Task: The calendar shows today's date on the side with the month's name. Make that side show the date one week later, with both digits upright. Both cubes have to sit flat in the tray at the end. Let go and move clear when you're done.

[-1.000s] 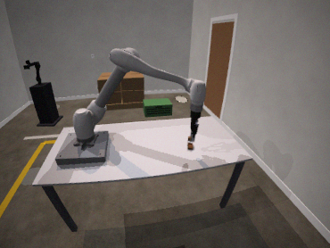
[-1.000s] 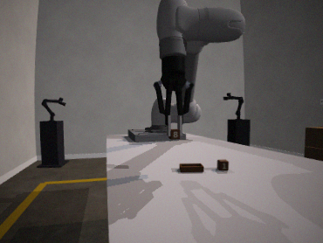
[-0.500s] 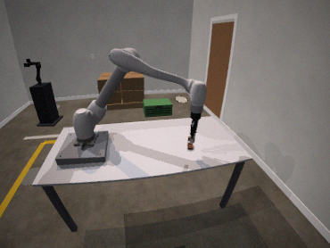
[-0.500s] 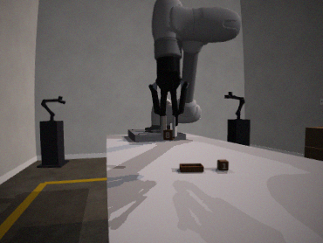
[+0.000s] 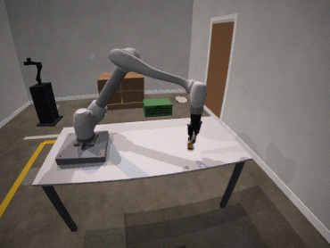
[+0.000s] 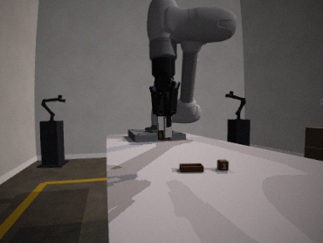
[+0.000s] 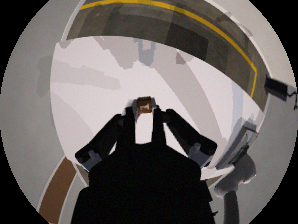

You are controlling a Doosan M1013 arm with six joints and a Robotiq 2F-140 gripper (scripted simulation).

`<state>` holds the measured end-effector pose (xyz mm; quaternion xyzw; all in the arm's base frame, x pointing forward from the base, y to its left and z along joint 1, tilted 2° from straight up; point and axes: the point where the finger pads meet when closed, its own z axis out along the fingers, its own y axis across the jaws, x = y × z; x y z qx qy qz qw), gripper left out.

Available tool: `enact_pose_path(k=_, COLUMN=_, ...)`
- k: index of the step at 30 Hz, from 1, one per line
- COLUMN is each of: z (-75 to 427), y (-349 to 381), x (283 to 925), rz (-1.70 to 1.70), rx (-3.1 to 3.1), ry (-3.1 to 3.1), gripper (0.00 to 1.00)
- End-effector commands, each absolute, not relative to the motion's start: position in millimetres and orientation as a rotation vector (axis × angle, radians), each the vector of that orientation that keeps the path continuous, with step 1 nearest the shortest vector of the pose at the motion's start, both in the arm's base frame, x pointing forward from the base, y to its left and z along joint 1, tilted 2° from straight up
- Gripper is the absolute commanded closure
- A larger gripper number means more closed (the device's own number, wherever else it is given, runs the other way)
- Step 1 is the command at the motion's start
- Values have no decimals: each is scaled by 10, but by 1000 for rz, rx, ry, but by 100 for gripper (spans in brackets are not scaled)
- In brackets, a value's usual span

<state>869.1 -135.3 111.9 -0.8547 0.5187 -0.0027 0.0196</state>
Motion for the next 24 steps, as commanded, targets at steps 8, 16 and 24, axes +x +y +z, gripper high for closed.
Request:
enact_pose_path(k=8, z=1108, y=-1449, x=8671, rz=-2, rx=-2334, ry=2053, gripper=76)
enact_pose_path(k=16, z=1098, y=-1526, x=8654, rz=5, rx=-2032, ry=2352, gripper=76)
enact_pose_path(k=24, z=1097, y=-1532, x=8653, rz=6, rx=-2006, ry=2374, gripper=76)
